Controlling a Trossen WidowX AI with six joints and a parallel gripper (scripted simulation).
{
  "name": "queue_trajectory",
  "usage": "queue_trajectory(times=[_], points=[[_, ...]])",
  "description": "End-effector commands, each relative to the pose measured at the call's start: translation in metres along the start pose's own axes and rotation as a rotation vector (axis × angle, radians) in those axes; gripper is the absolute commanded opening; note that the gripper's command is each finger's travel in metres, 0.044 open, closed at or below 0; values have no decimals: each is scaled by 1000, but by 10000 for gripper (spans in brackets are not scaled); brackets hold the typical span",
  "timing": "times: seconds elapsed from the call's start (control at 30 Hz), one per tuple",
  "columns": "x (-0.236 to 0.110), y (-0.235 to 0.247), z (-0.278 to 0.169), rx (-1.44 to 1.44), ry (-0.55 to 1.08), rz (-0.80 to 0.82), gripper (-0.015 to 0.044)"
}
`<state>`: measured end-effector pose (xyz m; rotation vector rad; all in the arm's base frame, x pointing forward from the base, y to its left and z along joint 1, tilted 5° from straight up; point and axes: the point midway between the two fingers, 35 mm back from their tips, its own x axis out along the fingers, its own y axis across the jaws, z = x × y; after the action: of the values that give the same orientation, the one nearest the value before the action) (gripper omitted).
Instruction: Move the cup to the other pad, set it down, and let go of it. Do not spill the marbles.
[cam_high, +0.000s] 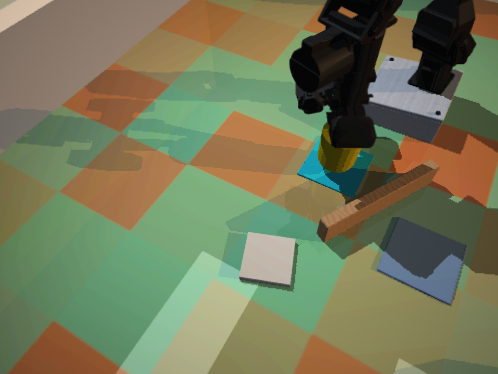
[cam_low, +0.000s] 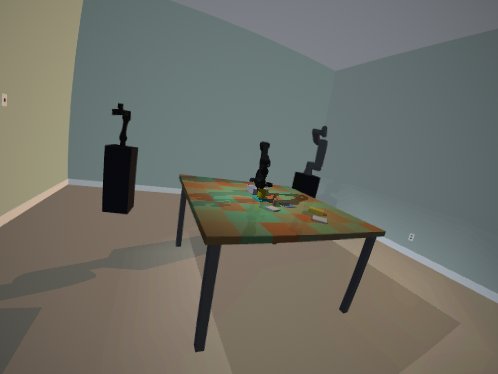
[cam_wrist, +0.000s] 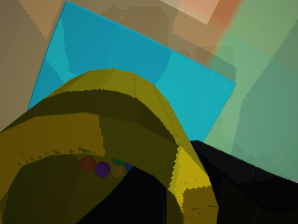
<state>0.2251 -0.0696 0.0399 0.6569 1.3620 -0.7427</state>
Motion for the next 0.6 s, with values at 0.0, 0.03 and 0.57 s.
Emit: queue_trajectory(times=[0.0, 0.03, 0.57], points=[[7, -1, -3, -5, 9, -1, 0], [8, -2, -3, -5, 9, -1, 0], [7, -1, -1, 0, 2, -2, 0]])
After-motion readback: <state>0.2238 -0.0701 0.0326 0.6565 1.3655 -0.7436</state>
